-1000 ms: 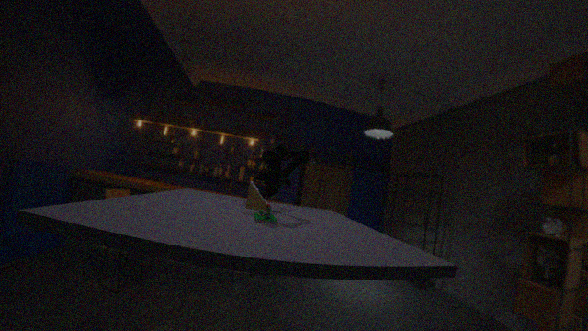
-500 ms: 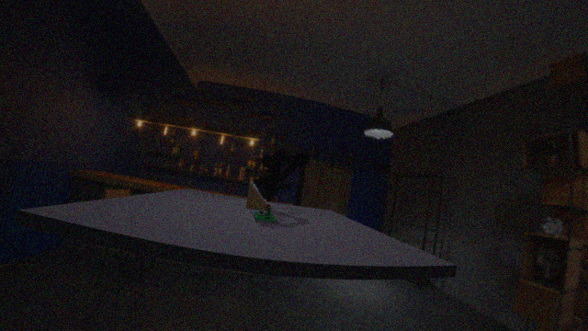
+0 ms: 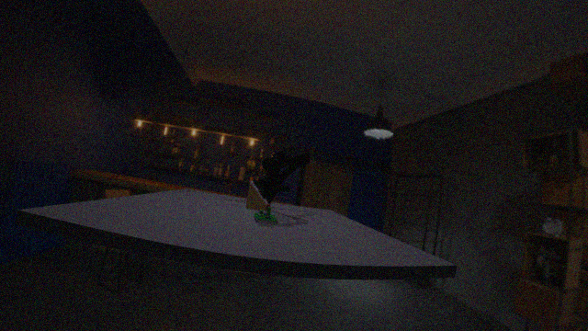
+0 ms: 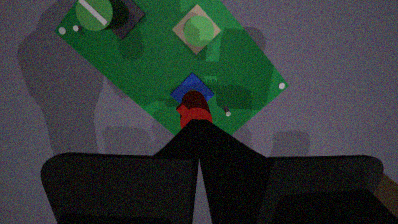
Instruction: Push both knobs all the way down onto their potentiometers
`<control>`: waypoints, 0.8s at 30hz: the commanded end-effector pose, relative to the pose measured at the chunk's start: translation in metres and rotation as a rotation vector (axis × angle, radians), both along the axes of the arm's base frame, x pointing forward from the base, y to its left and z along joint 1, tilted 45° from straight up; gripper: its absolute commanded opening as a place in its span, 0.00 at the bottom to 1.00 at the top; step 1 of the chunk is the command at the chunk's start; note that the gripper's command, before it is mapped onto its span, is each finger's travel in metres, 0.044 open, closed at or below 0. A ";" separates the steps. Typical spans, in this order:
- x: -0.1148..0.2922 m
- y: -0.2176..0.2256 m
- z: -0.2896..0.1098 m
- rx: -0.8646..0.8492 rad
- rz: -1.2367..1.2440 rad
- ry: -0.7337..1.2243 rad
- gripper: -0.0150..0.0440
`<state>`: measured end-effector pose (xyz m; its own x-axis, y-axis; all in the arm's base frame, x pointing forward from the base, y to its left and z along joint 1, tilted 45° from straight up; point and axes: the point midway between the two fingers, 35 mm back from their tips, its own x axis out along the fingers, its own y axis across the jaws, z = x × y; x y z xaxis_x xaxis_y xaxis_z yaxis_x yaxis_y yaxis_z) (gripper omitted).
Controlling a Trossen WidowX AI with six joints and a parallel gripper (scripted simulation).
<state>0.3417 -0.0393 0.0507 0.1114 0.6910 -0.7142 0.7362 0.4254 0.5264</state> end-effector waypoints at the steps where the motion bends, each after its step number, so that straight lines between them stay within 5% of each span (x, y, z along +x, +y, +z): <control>1: 0.001 0.001 0.000 0.005 -0.005 0.001 0.25; 24: 0.001 0.005 -0.005 0.006 -0.005 0.001 0.25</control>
<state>0.3424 -0.0352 0.0467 0.1118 0.6909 -0.7142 0.7359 0.4254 0.5267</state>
